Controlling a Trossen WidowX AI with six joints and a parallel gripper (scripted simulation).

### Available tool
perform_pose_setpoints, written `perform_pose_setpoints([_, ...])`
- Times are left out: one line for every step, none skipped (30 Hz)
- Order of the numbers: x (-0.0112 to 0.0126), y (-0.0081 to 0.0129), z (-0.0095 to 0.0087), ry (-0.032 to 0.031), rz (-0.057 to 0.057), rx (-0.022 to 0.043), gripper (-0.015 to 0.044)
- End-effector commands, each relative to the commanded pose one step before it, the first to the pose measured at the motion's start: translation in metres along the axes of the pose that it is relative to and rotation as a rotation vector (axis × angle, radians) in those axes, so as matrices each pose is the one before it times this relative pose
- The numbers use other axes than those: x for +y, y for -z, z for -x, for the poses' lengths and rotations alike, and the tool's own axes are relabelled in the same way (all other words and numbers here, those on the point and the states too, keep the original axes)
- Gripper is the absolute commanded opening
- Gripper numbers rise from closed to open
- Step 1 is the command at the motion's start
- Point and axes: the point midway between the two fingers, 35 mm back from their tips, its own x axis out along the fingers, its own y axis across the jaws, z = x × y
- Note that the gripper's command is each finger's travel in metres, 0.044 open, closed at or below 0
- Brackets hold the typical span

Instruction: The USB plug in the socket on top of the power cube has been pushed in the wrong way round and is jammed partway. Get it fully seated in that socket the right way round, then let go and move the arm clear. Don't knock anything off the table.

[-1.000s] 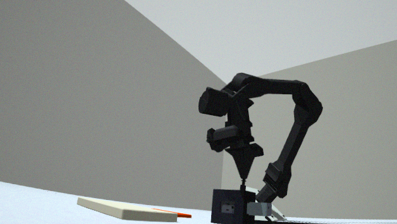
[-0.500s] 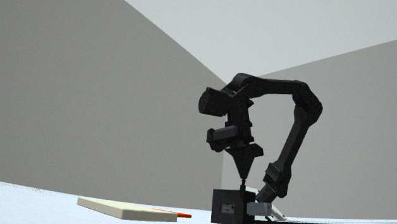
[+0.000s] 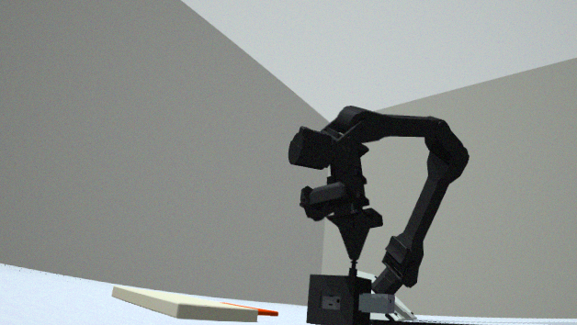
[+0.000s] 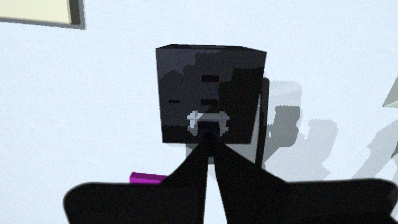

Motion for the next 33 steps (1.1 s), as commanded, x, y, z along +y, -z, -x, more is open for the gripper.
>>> perform_pose_setpoints([0.00004,0.00110,-0.00280,0.00440,-0.0009,0.00352,0.0000])
perform_pose_setpoints([-0.00005,-0.00109,0.00280,-0.00444,0.0009,-0.00353,0.0026])
perform_pose_setpoints([0.00000,0.00000,0.00000,0.00000,0.0000,0.00000,0.0053])
perform_pose_setpoints([0.00000,0.00000,0.00000,0.00000,0.0000,0.00000,0.0079])
perform_pose_setpoints([0.00000,0.00000,0.00000,0.00000,0.0000,0.00000,0.0095])
perform_pose_setpoints([0.00000,0.00000,0.00000,0.00000,0.0000,0.00000,0.0095])
perform_pose_setpoints([0.00000,0.00000,0.00000,0.00000,0.0000,0.00000,0.0095])
perform_pose_setpoints([0.00000,0.00000,0.00000,0.00000,0.0000,0.00000,0.0095])
perform_pose_setpoints([0.00000,0.00000,0.00000,0.00000,0.0000,0.00000,0.0095])
perform_pose_setpoints([0.00000,0.00000,0.00000,0.00000,0.0000,0.00000,0.0095])
perform_pose_setpoints([0.00000,0.00000,0.00000,0.00000,0.0000,0.00000,0.0095])
perform_pose_setpoints([0.00000,0.00000,0.00000,0.00000,0.0000,0.00000,0.0095])
perform_pose_setpoints([0.00000,0.00000,0.00000,0.00000,0.0000,0.00000,0.0095])
perform_pose_setpoints([0.00000,0.00000,0.00000,0.00000,0.0000,0.00000,0.0095])
perform_pose_setpoints([0.00000,0.00000,0.00000,0.00000,0.0000,0.00000,0.0095])
perform_pose_setpoints([0.00000,0.00000,0.00000,0.00000,0.0000,0.00000,0.0095])
perform_pose_setpoints([0.00000,0.00000,0.00000,0.00000,0.0000,0.00000,0.0095])
perform_pose_setpoints([0.00000,0.00000,0.00000,0.00000,0.0000,0.00000,0.0095])
perform_pose_setpoints([0.00000,0.00000,0.00000,0.00000,0.0000,0.00000,0.0095])
perform_pose_setpoints([0.00000,0.00000,0.00000,0.00000,0.0000,0.00000,0.0095])
perform_pose_setpoints([0.00000,0.00000,0.00000,0.00000,0.0000,0.00000,0.0095])
perform_pose_setpoints([0.00000,0.00000,0.00000,0.00000,0.0000,0.00000,0.0095])
perform_pose_setpoints([0.00000,0.00000,0.00000,0.00000,0.0000,0.00000,0.0095])
perform_pose_setpoints([0.00003,0.00014,0.00098,-0.00023,0.0003,-0.00019,0.0095])
perform_pose_setpoints([0.00001,0.00013,0.00099,0.00002,0.0000,-0.00003,0.0095])
perform_pose_setpoints([0.00001,0.00013,0.00099,0.00002,0.0000,-0.00003,0.0095])
perform_pose_setpoints([0.00001,0.00013,0.00099,0.00002,0.0000,-0.00003,0.0095])
perform_pose_setpoints([0.00001,0.00013,0.00099,0.00002,0.0000,-0.00003,0.0095])
perform_pose_setpoints([0.00001,0.00013,0.00099,0.00002,0.0000,-0.00003,0.0095])
perform_pose_setpoints([0.00001,0.00013,0.00099,0.00002,0.0000,-0.00003,0.0095])
perform_pose_setpoints([0.00001,0.00013,0.00099,0.00002,0.0000,-0.00003,0.0095])
perform_pose_setpoints([0.00001,0.00013,0.00099,0.00002,0.0000,-0.00003,0.0095])
perform_pose_setpoints([0.00001,0.00013,0.00099,0.00002,0.0000,-0.00003,0.0095])
